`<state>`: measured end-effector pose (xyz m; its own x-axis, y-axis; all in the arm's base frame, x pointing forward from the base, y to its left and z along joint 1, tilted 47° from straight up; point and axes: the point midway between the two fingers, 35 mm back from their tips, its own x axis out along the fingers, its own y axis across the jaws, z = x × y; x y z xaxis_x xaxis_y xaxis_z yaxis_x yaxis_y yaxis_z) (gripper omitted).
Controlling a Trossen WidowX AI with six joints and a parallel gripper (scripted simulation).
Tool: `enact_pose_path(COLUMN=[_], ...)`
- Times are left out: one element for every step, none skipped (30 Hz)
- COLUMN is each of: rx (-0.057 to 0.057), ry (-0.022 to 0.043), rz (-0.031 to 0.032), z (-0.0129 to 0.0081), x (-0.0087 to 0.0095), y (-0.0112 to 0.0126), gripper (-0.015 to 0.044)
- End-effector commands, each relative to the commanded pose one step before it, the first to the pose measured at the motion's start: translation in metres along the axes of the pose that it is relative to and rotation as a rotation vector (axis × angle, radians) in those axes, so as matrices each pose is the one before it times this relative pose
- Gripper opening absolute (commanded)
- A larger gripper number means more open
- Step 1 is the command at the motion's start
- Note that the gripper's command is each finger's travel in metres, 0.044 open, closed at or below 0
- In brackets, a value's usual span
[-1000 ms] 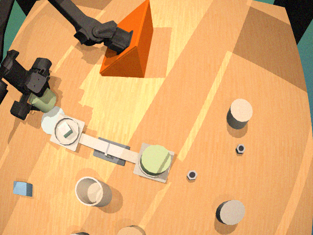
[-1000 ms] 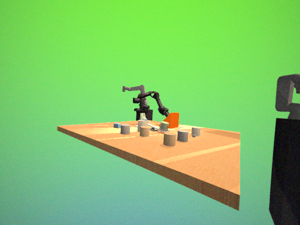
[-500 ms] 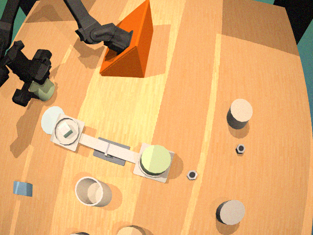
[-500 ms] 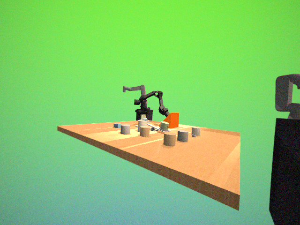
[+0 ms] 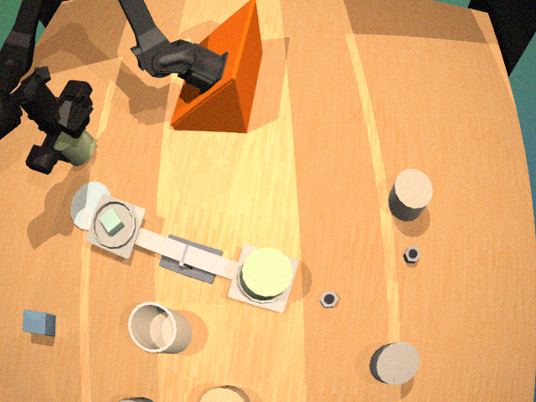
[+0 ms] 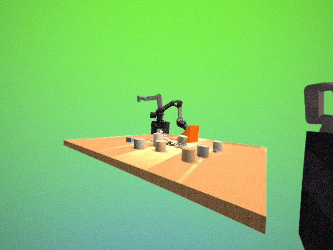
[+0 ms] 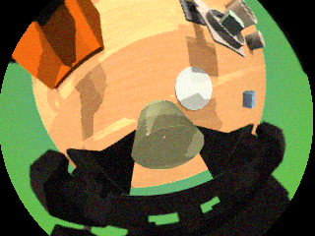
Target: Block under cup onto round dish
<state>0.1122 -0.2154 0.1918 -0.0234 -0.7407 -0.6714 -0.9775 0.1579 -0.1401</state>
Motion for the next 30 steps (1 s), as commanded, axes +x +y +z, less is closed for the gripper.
enact_pose_path(rx=[-0.0067,-0.0003,-0.0003,-0.0002,-0.0001,0.0,0.0,0.0,0.0,0.0,0.0,0.0,0.0,0.0,0.0,0.0,0.0,0.0,-0.0001,-0.0001,-0.0001,-0.0001,0.0065,0.0,0.0,0.0,0.0,0.0,0.0,0.0], ry=[-0.00186,0.00078,0.00075,0.00051,0.00018,0.0,0.0,0.0,0.0,0.0,0.0,0.00001,0.00002,0.00004,0.00006,0.00007,0.00009,0.00011,0.00012,0.00014,0.00016,0.00017,0.00345,0.0,0.0,0.0,0.0,0.0,0.0,0.0], rz=[-0.00246,-0.0001,-0.0001,-0.00007,-0.00002,0.0,0.0,0.00001,0.00001,0.00002,0.00003,0.00003,0.00003,0.00003,0.00003,0.00003,0.00002,0.00002,0.00002,0.00001,0.00001,0.00001,0.00288,0.0,0.0,0.0,0.0,0.0,0.0,0.0], z=[0.00042,-0.00009,-0.00009,-0.00006,-0.00002,0.0,0.0,0.0,0.0,0.0,0.0,0.0,0.0,0.0,0.0,0.0,0.0,0.0,0.0,0.0,0.0,0.0,-0.00069,0.0,0.0,0.0,0.0,0.0,0.0,0.0], x=[0.01413,0.00411,0.0033,0.002,0.00066,0.0,0.0,0.00027,0.0005,0.00074,0.00099,0.00126,0.00151,0.00164,0.00166,0.00166,0.00166,0.00166,0.00166,0.00166,0.00166,0.00165,-0.00563,0.0,0.0,0.0,0.0,0.0,0.0,0.0], y=[-0.00044,0.00029,0.00031,0.00022,0.00008,0.0,0.0,-0.00002,-0.00003,-0.00004,-0.00005,-0.00006,-0.00005,-0.00004,-0.00003,-0.00001,0.0,0.00002,0.00004,0.00005,0.00007,0.00008,0.00098,0.0,0.0,0.0,0.0,0.0,0.0,0.0], gripper=[0.0,0.0,0.0,0.0,0.0,0.0,0.0,0.0,0.0,0.0,0.0,0.0,0.0,0.0,0.0,0.0,0.0,0.0,0.0,0.0,0.0,0.0,0.0026,0.0053,0.0079,0.0105,0.0131,0.0157,0.0184,0.021])
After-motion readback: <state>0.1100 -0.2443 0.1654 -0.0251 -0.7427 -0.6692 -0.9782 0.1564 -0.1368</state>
